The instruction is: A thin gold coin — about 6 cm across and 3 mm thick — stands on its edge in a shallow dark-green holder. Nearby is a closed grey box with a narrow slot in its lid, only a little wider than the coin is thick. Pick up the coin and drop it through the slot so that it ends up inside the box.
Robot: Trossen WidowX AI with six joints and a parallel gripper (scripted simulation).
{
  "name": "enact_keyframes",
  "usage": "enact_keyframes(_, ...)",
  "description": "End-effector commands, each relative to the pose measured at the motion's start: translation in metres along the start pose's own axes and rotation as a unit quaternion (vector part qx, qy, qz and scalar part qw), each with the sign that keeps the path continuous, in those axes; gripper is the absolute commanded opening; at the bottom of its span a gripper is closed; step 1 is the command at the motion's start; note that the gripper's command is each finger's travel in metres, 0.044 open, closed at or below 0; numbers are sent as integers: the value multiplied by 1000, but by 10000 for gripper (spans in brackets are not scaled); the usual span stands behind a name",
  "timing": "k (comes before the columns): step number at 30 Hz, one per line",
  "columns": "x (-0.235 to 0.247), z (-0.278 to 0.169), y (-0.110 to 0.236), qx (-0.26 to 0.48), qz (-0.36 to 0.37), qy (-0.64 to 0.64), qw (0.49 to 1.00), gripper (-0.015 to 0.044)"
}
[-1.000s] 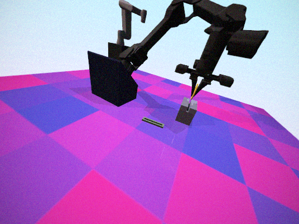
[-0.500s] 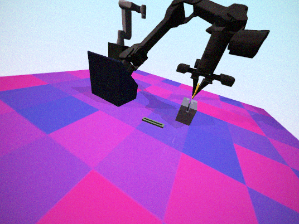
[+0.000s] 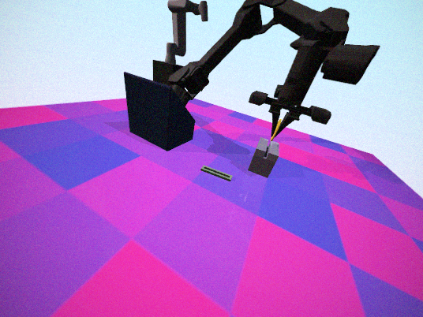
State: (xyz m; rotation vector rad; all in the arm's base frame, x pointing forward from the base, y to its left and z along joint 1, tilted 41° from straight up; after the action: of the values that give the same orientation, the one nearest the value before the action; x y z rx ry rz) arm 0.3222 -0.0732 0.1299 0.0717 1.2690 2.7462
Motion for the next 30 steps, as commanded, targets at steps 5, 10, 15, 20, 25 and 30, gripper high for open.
enact_keyframes(5, 1, 1, -6, -1, 0, -5, 1000, 0)
enact_keyframes(10, 1, 2, -9, -1, 0, -4, 1000, 0)
enact_keyframes(15, 1, 1, -12, -1, 0, -4, 1000, 0)
enact_keyframes(20, 1, 1, -15, -1, 0, -5, 1000, 0)
enact_keyframes(25, 1, 0, -17, -1, 0, -6, 1000, 0)
enact_keyframes(30, 0, 1, -14, 2, -1, -1, 1000, 131)
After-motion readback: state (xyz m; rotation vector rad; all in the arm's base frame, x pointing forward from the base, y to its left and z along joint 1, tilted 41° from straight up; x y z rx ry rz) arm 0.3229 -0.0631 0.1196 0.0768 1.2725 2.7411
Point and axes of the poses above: the point midway between the two fingers, 35 mm back from their tips, its own y axis back along the fingers, its own x axis across the jaws, z = x × y, the point moved 8 cm from there along y, back along the fingers, and after that the axes turned 8 degrees about -y, right-handed, at the moved point
